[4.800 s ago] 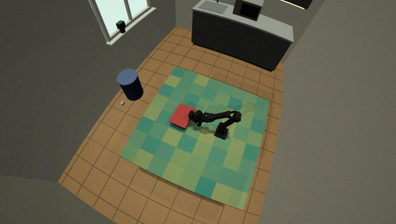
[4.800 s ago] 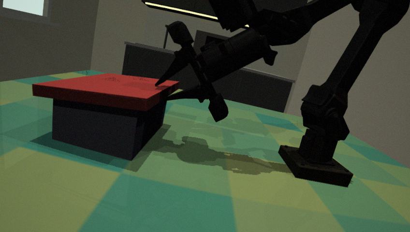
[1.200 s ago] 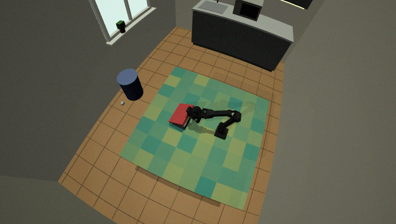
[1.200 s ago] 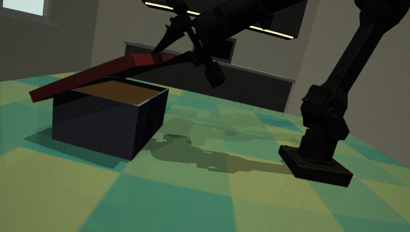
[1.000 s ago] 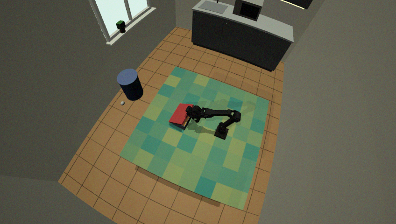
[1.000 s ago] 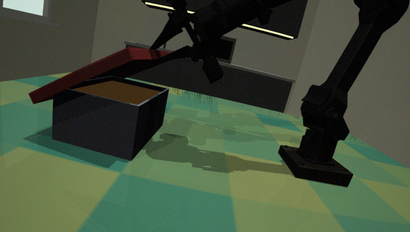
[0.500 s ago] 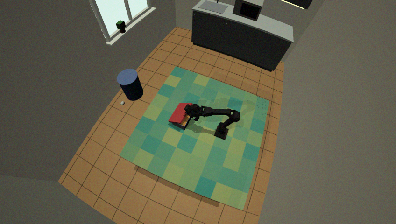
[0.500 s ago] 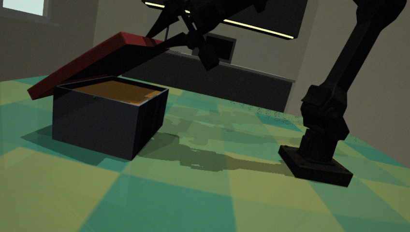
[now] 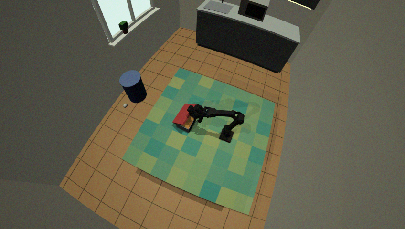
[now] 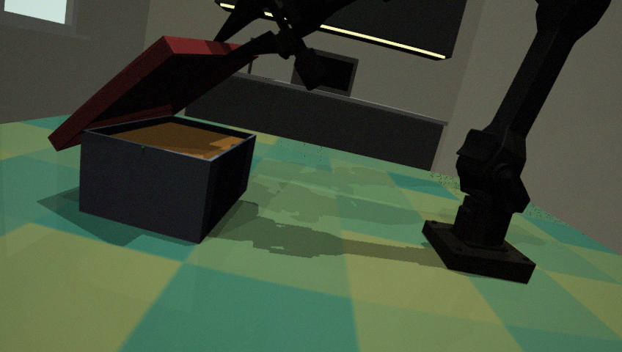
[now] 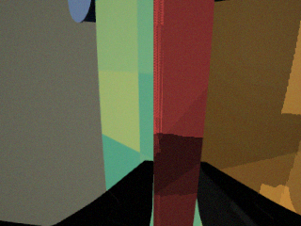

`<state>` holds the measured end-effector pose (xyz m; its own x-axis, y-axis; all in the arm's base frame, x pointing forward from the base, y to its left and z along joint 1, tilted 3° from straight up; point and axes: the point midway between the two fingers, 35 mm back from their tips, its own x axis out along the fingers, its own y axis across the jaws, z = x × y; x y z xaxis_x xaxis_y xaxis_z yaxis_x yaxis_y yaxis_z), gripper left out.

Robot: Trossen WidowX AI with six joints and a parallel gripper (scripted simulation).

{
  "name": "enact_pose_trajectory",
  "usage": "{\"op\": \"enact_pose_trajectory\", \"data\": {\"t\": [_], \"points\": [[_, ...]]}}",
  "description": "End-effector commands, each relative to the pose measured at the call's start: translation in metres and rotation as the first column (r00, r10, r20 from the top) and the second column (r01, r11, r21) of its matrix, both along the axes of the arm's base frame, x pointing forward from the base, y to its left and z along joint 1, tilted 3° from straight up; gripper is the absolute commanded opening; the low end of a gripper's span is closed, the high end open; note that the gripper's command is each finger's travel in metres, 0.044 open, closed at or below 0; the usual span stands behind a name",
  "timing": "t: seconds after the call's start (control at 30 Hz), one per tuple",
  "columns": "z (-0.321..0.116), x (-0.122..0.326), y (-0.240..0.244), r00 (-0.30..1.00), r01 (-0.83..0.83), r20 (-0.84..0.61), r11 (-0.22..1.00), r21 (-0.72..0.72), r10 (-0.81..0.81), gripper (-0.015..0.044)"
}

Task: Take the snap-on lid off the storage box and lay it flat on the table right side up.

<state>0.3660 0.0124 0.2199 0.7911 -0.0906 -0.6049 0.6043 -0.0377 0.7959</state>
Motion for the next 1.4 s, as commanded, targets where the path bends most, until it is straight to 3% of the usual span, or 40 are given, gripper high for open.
{"op": "enact_pose_trajectory", "data": {"t": [0.0, 0.87, 1.37], "points": [[0.013, 0.003, -0.001, 1.0, 0.001, 0.022, 1.0, -0.006, -0.001, 0.0], [0.046, 0.001, 0.0, 1.0, 0.001, 0.022, 1.0, -0.006, -0.001, 0.0], [0.04, -0.006, -0.021, 1.0, 0.001, 0.022, 1.0, -0.008, -0.001, 0.0]]}}
